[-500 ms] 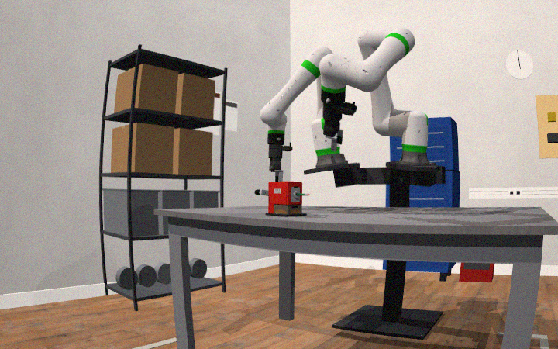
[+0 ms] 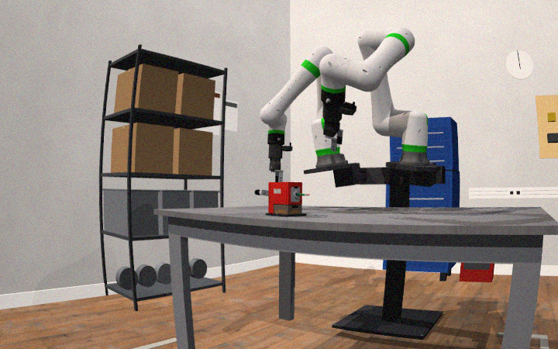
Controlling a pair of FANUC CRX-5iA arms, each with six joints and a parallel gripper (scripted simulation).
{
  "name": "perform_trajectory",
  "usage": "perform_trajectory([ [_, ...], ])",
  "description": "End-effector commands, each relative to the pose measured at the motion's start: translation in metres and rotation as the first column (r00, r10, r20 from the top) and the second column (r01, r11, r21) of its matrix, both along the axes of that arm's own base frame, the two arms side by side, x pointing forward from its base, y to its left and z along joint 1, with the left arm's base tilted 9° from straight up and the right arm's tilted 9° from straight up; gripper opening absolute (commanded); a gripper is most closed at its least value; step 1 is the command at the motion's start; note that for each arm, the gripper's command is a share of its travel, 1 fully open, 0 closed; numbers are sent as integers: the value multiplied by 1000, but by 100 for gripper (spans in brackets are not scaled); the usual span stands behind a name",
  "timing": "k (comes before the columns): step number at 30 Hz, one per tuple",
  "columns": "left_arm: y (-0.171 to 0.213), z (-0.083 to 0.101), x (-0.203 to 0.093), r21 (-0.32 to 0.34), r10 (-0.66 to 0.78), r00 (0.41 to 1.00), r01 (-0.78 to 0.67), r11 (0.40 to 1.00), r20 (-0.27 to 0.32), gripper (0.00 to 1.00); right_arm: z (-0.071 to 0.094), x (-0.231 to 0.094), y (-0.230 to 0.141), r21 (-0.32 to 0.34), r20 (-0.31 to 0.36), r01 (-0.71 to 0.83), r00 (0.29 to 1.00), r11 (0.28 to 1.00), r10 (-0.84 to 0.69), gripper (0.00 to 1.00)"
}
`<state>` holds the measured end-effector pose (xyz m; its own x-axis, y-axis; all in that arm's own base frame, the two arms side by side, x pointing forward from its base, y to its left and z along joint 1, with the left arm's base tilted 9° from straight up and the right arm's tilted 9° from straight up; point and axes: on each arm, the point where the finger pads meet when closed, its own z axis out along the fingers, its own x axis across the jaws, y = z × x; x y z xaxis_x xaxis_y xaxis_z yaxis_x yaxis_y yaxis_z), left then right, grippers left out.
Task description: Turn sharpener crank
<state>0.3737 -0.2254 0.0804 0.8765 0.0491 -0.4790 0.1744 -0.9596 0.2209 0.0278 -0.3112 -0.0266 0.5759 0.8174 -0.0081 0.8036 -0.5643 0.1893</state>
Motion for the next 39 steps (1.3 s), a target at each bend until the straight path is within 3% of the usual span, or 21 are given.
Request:
perform_trajectory([
  [1, -1, 1, 0, -1, 0, 1000, 0, 1000, 2, 100, 0, 0, -1, -1, 0, 0, 1000, 1000, 0, 100],
  [21, -1, 1, 0, -1, 0, 1000, 0, 1000, 2, 100, 4, 1, -4, 0, 1, 11, 1000, 1000, -11, 100],
  [39, -1, 1, 0, -1, 0, 1000, 0, 1000, 2, 100, 25, 6, -22, 10, 4, 68, 998, 998, -68, 100],
])
